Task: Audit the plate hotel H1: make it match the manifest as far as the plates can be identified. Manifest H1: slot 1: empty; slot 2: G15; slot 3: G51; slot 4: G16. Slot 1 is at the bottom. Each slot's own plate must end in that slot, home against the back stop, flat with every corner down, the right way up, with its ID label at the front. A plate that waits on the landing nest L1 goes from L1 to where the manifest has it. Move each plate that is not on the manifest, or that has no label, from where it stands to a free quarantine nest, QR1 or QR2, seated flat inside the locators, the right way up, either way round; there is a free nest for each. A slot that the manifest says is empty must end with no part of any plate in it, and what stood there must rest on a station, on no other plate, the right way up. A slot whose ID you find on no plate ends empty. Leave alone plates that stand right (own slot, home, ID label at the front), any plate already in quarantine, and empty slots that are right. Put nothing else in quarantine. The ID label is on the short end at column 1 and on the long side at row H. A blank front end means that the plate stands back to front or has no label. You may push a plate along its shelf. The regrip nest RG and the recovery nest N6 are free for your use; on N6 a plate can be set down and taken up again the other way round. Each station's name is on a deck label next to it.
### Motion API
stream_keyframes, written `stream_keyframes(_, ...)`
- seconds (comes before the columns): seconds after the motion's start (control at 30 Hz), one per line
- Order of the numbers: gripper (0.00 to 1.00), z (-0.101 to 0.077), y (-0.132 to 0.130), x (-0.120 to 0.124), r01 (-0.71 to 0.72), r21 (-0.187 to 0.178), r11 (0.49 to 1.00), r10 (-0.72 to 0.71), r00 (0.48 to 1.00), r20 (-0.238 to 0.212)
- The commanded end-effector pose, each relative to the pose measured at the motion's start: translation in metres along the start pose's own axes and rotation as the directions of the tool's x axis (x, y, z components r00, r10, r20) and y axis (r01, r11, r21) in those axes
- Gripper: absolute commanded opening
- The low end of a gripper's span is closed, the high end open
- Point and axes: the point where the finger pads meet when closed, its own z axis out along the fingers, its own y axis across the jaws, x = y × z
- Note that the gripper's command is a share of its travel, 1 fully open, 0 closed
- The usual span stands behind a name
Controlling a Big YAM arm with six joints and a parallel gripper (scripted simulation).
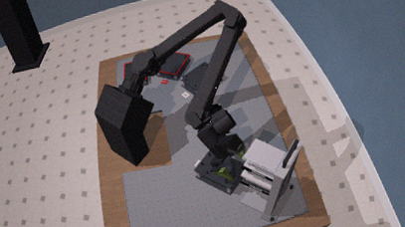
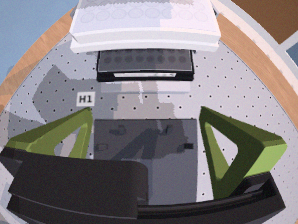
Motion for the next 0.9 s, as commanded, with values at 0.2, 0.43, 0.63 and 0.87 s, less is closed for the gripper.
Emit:
stream_keyframes(0.2, 1.0, 0.003, -0.002, -0.024, 0.012, 0.001, 1.0, -0.012, 0.999, 0.031)
stream_keyframes(0.43, 1.0, 0.01, -0.005, -0.028, 0.008, 0.005, 1.0, -0.008, 1.0, 0.027)
stream_keyframes(0.63, 1.0, 0.017, -0.008, -0.03, 0.004, 0.01, 1.0, -0.004, 1.0, 0.021)
stream_keyframes(0.87, 1.0, 0.021, -0.008, -0.036, 0.005, 0.009, 1.0, -0.005, 1.0, 0.023)
